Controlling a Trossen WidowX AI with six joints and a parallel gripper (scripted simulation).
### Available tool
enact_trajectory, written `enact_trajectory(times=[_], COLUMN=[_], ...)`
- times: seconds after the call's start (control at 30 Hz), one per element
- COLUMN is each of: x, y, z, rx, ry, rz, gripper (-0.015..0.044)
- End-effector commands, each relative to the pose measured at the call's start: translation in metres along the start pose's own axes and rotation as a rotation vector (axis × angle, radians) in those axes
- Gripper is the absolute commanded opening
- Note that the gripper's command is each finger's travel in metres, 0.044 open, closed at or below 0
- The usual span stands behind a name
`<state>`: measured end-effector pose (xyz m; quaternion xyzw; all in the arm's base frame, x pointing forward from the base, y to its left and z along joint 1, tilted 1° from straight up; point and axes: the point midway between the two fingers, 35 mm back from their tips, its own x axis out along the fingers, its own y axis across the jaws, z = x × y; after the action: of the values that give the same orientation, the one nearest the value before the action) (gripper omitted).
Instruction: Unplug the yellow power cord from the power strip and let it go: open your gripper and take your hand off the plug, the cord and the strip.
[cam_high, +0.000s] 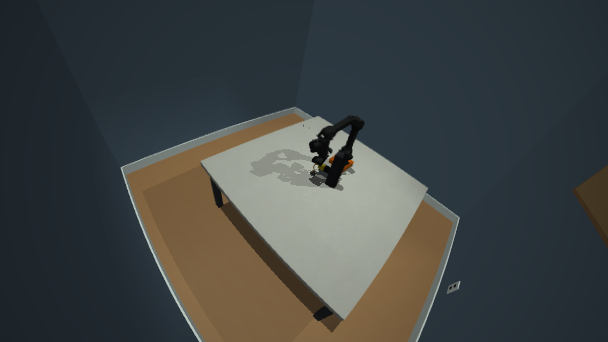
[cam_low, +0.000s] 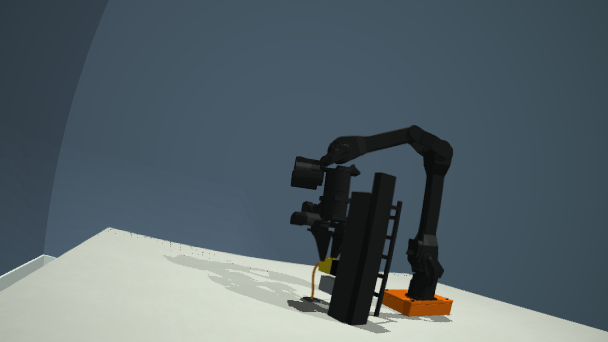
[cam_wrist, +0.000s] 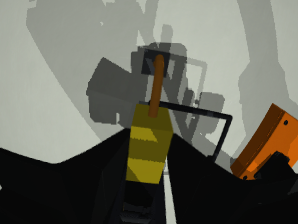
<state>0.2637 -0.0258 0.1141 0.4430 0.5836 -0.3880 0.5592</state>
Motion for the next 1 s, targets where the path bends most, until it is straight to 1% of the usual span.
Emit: enact_trajectory(times=[0.0, 0.03, 0.2, 0.5, 0.6, 0.77, 0.97], x=[-0.007, -0.008, -0.004, -0.004, -0.008, -0.021, -0.022], y=[-0.004, -0.005, -0.003, -0.003, -0.003, -0.006, -0.007], z=[0.035, 0.037, 0.021, 0.021, 0.034, 0.078, 0.080], rx=[0.048, 0.048, 0.049, 0.049, 0.049, 0.049, 0.049], ry=[-0.085, -0.085, -0.085, -0.085, -0.086, -0.090, -0.090], rz=[0.004, 0.004, 0.003, 0.003, 0.003, 0.003, 0.003], gripper=[0.0000, 0.0000, 0.0131, 0.0368, 0.0440, 0.0440, 0.0440])
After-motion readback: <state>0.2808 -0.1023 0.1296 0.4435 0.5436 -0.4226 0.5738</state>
